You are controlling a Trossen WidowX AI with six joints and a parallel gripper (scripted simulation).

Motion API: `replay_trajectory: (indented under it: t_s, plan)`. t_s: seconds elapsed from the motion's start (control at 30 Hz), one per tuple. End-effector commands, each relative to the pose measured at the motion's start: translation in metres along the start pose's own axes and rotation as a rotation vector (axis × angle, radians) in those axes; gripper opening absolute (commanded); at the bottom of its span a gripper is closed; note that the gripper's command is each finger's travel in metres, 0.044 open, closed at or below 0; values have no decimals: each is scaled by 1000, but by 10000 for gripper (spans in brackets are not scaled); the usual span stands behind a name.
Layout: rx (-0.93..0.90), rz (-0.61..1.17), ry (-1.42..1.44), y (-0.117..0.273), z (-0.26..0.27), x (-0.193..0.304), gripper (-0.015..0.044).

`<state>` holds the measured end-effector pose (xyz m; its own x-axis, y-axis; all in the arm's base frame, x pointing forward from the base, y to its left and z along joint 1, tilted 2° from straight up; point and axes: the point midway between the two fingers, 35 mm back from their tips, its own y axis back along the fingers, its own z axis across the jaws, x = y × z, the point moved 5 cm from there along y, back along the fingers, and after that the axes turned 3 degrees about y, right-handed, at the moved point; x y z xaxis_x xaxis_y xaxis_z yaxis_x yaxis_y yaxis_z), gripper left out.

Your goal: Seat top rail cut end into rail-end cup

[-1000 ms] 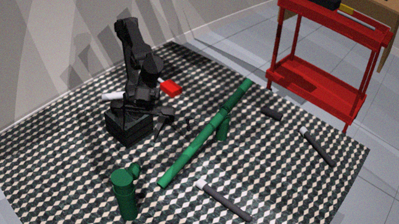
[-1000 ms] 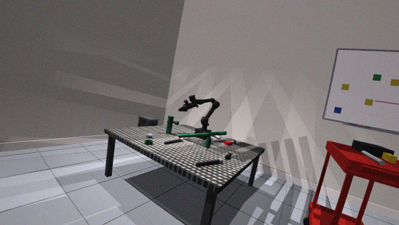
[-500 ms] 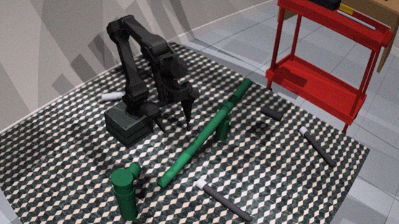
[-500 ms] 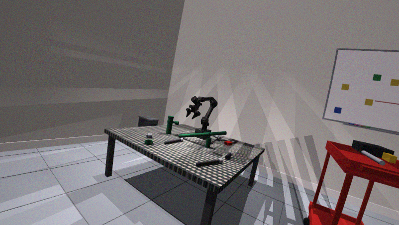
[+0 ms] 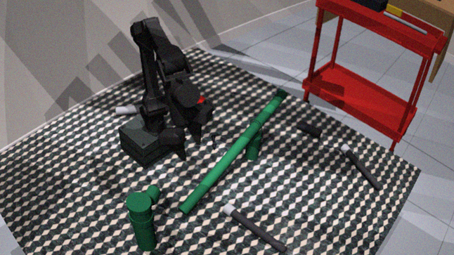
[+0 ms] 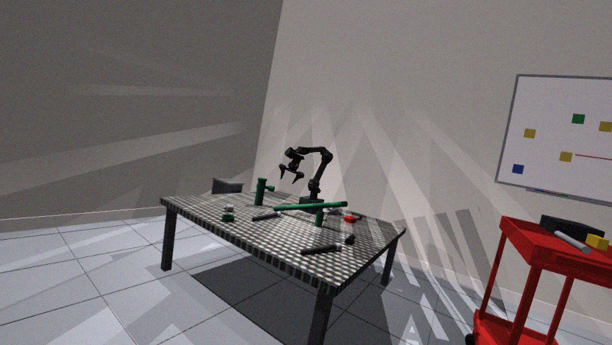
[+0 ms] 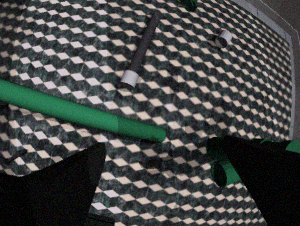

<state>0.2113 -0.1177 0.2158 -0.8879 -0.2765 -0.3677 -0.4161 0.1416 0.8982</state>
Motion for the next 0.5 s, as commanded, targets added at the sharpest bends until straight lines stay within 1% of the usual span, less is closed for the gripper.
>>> replay_trajectory:
  t_s: [0.0, 0.27, 0.47]
  plan:
    - [-69, -10, 397, -2, -33, 14, 440]
    - [-127, -101, 928, -5, -76, 48, 440]
    - [-116, -185, 1139, -4, -102, 77, 440]
